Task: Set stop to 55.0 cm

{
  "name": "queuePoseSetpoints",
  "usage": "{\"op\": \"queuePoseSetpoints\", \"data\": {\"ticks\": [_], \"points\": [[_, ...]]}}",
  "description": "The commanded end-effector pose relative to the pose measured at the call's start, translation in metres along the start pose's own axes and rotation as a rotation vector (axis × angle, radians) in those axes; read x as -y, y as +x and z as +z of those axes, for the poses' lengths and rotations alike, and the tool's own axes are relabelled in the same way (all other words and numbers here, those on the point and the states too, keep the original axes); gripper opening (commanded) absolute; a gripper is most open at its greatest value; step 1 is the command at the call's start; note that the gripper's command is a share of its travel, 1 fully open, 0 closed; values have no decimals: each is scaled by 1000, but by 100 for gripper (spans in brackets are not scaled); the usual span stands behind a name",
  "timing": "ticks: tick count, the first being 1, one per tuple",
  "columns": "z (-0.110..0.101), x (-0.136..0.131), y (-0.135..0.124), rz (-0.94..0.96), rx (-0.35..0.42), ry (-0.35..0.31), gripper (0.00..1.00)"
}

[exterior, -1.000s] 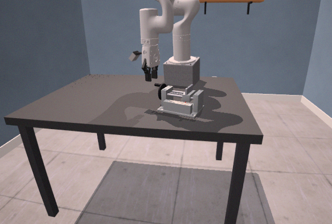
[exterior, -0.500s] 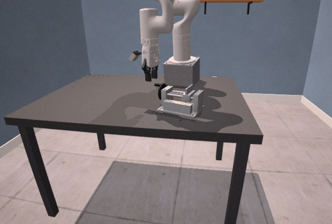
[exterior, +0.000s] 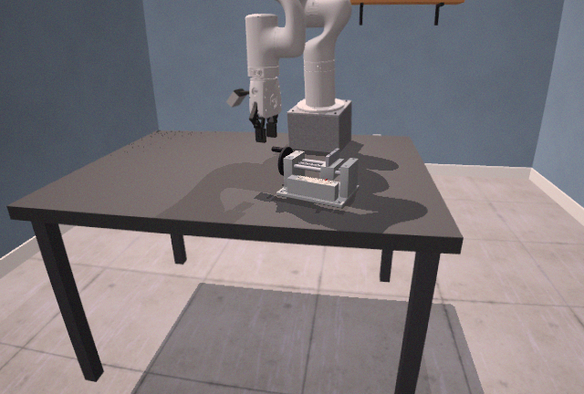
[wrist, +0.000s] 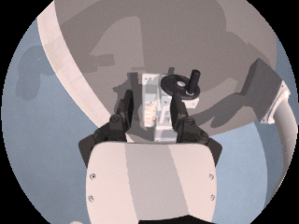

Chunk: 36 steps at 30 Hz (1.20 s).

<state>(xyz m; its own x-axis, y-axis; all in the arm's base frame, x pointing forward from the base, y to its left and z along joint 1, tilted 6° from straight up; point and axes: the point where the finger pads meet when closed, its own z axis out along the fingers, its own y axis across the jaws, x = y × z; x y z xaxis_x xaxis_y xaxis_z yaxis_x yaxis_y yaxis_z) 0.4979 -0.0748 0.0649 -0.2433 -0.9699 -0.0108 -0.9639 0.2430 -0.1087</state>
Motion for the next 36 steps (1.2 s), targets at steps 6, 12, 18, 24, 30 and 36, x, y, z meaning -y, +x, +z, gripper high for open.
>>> {"op": "queuePoseSetpoints", "data": {"ticks": [6, 12, 18, 24, 30, 36], "points": [[-2, 1, 0, 0, 0, 2, 57], [-2, -23, 4, 0, 0, 2, 57], [-2, -63, 11, 0, 0, 2, 57], [-2, -75, 14, 0, 0, 2, 57], [-2, -75, 14, 0, 0, 2, 57], [-2, -75, 14, 0, 0, 2, 57]]}}
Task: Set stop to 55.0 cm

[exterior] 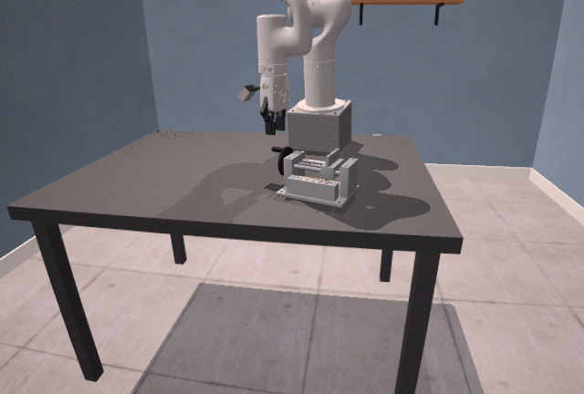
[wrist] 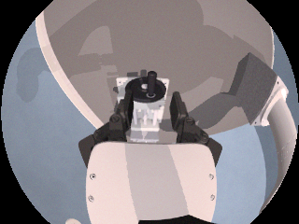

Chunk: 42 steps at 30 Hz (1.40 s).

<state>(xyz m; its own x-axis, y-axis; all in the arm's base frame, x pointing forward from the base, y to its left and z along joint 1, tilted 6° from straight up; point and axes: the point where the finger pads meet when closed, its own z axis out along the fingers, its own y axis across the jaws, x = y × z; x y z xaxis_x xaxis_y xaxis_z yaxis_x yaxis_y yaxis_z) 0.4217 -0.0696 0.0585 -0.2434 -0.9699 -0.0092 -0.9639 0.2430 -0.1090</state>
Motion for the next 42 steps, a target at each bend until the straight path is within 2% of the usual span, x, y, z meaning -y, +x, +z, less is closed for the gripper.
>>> {"op": "queuePoseSetpoints", "data": {"ticks": [1, 18, 30, 32, 42], "points": [[0, 0, 0, 0, 2, 1, 57], [5, 0, 0, 0, 1, 1, 57], [42, 1, -1, 0, -1, 1, 57], [42, 1, -1, 0, -1, 1, 57], [67, 0, 0, 0, 2, 1, 57]]}}
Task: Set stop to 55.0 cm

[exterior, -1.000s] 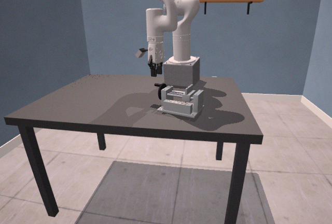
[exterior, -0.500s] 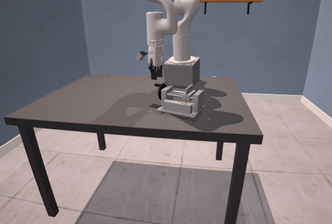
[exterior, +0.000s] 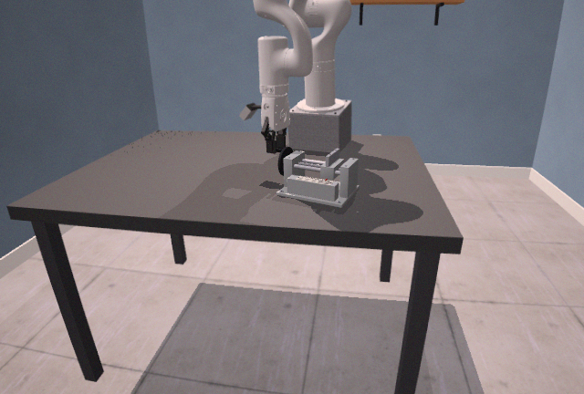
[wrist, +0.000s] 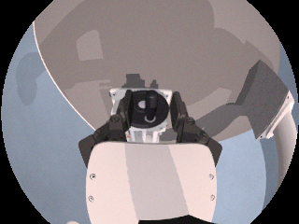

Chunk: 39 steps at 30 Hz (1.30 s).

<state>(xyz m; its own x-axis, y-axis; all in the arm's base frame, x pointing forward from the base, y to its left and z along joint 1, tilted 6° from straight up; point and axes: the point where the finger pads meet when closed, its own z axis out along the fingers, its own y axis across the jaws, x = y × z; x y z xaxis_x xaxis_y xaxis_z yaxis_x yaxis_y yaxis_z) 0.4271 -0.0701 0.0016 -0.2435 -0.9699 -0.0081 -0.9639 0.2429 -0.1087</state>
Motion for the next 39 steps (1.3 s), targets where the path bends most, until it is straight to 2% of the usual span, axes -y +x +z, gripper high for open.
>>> {"op": "queuePoseSetpoints", "data": {"ticks": [1, 17, 18, 39], "points": [[11, 1, 0, 0, 3, 2, 57], [12, 1, 0, 0, 3, 2, 57], [12, 1, 0, 0, 3, 2, 6], [12, 1, 0, 0, 3, 2, 6]]}}
